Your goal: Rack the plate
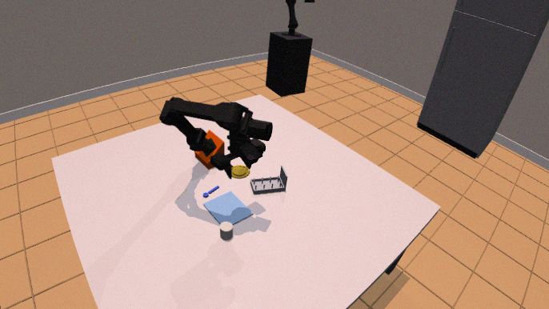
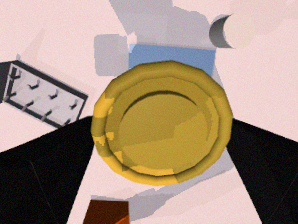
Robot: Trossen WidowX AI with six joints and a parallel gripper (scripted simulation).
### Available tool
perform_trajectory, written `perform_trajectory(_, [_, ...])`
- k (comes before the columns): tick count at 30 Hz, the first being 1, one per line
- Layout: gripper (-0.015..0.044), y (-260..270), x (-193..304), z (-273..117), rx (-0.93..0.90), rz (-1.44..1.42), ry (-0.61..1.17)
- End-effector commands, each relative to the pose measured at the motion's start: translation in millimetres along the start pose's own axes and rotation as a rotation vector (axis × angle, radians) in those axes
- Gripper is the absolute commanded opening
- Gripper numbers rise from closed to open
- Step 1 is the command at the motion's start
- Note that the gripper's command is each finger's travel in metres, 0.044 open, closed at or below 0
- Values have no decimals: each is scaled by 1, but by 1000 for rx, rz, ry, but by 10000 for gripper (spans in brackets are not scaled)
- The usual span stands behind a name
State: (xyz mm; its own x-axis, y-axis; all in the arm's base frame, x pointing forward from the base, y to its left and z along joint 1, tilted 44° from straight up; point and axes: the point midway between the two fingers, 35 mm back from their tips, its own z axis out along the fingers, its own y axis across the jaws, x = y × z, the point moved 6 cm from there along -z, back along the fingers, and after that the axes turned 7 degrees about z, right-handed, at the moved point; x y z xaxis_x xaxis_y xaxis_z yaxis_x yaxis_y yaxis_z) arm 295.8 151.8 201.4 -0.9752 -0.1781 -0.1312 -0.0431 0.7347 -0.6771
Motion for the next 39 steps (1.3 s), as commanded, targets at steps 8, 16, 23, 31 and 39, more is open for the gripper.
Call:
perform_trajectory(8, [0, 67, 52, -5, 0, 303, 41])
perform_trajectory(16, [0, 94, 84, -4, 26, 480, 56])
perform_trajectory(23, [0, 93, 84, 0, 13, 455, 82])
perform_trajectory(31, [0, 89, 82, 25, -80, 318, 208])
perform_trajectory(39, [0, 85, 81, 48, -206, 184, 299])
